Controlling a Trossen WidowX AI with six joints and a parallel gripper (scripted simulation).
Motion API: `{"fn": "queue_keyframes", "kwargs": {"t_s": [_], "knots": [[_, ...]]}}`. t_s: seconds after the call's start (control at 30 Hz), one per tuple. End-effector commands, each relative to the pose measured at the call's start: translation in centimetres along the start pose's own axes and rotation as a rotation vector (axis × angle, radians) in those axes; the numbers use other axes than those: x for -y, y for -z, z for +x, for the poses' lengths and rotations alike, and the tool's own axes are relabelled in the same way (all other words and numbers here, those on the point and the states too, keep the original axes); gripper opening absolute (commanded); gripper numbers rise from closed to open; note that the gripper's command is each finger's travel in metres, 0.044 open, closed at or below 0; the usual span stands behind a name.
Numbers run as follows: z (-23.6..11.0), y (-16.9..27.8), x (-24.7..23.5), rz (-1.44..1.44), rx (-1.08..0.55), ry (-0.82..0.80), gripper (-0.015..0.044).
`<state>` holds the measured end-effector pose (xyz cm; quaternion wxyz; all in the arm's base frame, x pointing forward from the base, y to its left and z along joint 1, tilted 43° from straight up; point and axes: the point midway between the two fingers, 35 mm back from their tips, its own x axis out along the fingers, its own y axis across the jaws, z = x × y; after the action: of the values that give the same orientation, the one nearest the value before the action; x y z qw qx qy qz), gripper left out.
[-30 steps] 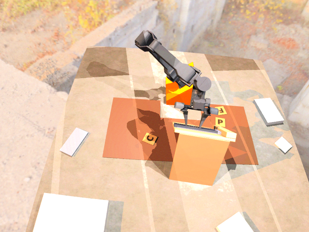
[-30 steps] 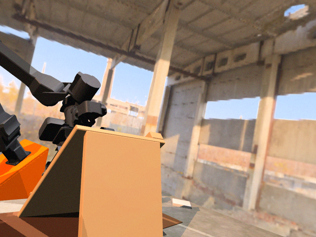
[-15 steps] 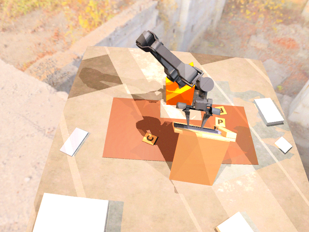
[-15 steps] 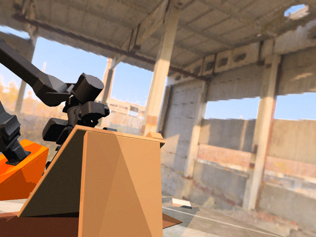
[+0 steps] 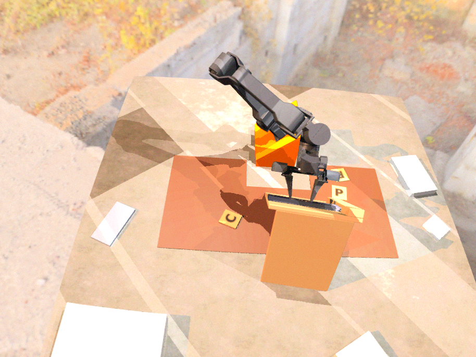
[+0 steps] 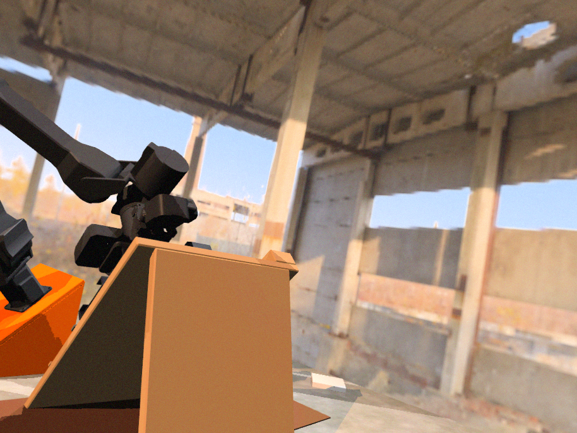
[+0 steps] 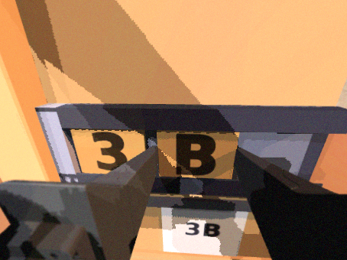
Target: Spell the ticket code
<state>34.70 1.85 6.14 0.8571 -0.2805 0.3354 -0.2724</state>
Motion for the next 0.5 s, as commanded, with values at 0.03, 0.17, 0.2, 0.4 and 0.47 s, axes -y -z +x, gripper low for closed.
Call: {"fn": "queue_keyframes", "kwargs": {"t_s": [0.03,0.17,0.2,0.4,0.47], "knots": [[-0.7,-0.1,0.0,-0.001,0.003,0.004,0.0295],[-1.1,-0.1,-0.1,-0.001,0.003,0.004,0.0295],[-1.3,-0.1,-0.1,-0.001,0.003,0.003,0.0295],[-1.6,-0.1,-0.1,-0.001,0.003,0.003,0.0295],[-1.7,0.1,-0.1,-0.001,0.003,0.003,0.0295]]}}
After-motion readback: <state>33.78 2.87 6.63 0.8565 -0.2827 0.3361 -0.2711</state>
